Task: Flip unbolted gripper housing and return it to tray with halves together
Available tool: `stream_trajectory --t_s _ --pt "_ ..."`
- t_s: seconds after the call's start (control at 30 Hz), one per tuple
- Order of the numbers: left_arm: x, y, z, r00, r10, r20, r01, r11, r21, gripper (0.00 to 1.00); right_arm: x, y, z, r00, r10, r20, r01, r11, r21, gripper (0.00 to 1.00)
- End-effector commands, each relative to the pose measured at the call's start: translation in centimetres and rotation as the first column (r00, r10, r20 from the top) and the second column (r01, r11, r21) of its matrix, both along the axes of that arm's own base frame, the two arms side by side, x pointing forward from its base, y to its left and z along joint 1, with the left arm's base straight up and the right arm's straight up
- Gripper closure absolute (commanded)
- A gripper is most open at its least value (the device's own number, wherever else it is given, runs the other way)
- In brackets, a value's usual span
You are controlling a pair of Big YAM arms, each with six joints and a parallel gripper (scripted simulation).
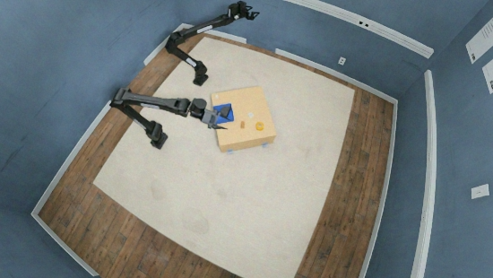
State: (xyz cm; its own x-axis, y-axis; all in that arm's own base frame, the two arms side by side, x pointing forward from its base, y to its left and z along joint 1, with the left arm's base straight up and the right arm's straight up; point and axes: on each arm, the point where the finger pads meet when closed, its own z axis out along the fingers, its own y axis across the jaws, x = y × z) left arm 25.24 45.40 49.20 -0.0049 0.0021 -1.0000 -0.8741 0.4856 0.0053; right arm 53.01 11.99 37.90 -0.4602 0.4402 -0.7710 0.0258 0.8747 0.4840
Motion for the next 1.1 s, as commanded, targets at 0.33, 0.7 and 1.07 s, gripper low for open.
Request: stream_trajectory --t_s 0.33,0.7,1.07 --pt "0.0 0.1 1.8 1.000 0.000 0.030 -0.001 1.000 0.024 0.00 -0.4 5.9 -0.3 0.982 -0.016 -0.187 0.051 0.981 0.187 0.53" --pt "0.0 0.1 1.8 1.000 0.000 0.030 -0.001 1.000 0.024 0.00 -1.7 8.1 -2.6 0.949 -0.033 -0.314 0.115 0.963 0.244 0.53" --pt "0.0 0.1 1.8 1.000 0.000 0.030 -0.001 1.000 0.024 0.00 -3.4 11.1 -5.1 0.895 -0.030 -0.444 0.172 0.943 0.283 0.53"
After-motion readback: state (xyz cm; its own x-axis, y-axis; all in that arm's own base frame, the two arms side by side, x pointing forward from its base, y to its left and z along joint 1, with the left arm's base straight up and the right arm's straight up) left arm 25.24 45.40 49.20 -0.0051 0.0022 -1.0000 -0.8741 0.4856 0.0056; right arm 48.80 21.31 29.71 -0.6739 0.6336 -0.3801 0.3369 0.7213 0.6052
